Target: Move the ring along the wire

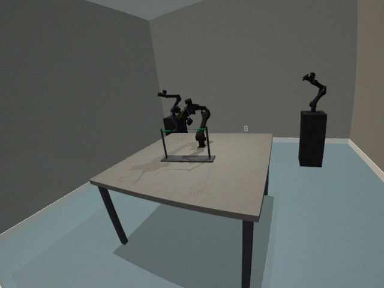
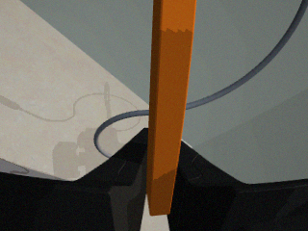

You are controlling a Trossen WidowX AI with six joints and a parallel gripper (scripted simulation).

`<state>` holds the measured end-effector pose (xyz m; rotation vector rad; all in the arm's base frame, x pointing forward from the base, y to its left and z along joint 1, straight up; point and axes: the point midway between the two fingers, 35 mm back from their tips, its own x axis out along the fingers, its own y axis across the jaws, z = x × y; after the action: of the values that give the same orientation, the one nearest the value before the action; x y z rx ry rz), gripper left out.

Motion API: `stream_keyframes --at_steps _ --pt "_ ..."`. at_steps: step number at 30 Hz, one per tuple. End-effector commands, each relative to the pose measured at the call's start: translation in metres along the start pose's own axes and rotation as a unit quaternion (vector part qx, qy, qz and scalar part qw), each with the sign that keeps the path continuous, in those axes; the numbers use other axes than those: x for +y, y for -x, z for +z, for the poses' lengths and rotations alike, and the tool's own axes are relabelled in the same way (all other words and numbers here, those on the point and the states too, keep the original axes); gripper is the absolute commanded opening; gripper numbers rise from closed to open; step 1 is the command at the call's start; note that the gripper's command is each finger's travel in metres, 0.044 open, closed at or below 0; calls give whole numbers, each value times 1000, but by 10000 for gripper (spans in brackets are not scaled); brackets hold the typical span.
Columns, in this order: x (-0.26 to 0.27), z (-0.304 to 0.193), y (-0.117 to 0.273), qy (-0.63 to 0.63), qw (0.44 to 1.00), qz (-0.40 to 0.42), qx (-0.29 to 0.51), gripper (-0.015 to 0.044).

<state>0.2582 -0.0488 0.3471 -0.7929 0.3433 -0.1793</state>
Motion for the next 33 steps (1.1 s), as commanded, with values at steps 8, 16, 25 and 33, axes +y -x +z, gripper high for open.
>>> stream_keyframes --at_steps 8,16,25,33 --pt "-7 0 0 67 997 -36 -9 -150" --pt "-12 1 -1 113 992 -60 -15 -150" --pt "-18 2 0 163 983 -86 -22 -150" --pt "-23 4 0 208 972 -109 -28 -150"
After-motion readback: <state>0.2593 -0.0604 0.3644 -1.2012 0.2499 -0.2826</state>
